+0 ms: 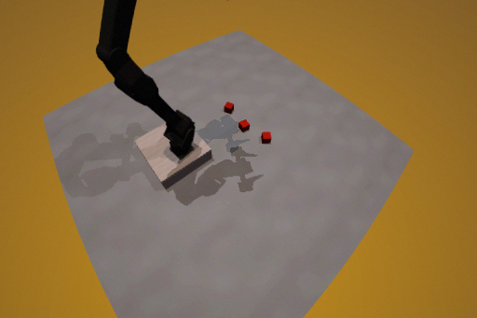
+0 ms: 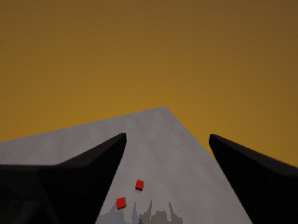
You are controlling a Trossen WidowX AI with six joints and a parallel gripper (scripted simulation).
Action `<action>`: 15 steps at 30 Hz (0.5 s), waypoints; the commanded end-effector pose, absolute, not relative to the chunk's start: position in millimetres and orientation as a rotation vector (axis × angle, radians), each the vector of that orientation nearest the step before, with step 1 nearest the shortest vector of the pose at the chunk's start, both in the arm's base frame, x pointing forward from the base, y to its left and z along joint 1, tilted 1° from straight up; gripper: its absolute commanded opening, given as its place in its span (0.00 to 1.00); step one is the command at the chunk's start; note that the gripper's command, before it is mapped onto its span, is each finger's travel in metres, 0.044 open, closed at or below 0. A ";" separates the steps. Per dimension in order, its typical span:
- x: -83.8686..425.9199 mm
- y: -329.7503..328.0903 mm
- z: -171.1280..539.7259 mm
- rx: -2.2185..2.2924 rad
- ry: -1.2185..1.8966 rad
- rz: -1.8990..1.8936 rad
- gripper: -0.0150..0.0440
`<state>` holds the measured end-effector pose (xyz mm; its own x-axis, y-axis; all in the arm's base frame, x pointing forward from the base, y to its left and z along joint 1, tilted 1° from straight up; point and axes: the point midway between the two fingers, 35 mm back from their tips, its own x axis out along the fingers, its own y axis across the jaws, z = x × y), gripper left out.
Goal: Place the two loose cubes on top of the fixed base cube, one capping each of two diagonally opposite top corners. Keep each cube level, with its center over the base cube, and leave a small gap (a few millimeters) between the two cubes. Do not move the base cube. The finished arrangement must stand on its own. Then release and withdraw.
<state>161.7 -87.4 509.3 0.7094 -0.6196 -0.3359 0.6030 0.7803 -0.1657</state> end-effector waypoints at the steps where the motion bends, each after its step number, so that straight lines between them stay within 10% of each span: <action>1: 162.4 -87.2 508.8 -0.048 0.392 -0.677 0.89; 5: 179.7 -84.5 494.9 -0.125 0.471 -0.642 0.71; 15: 248.0 -80.1 411.8 -0.447 0.828 -0.404 0.70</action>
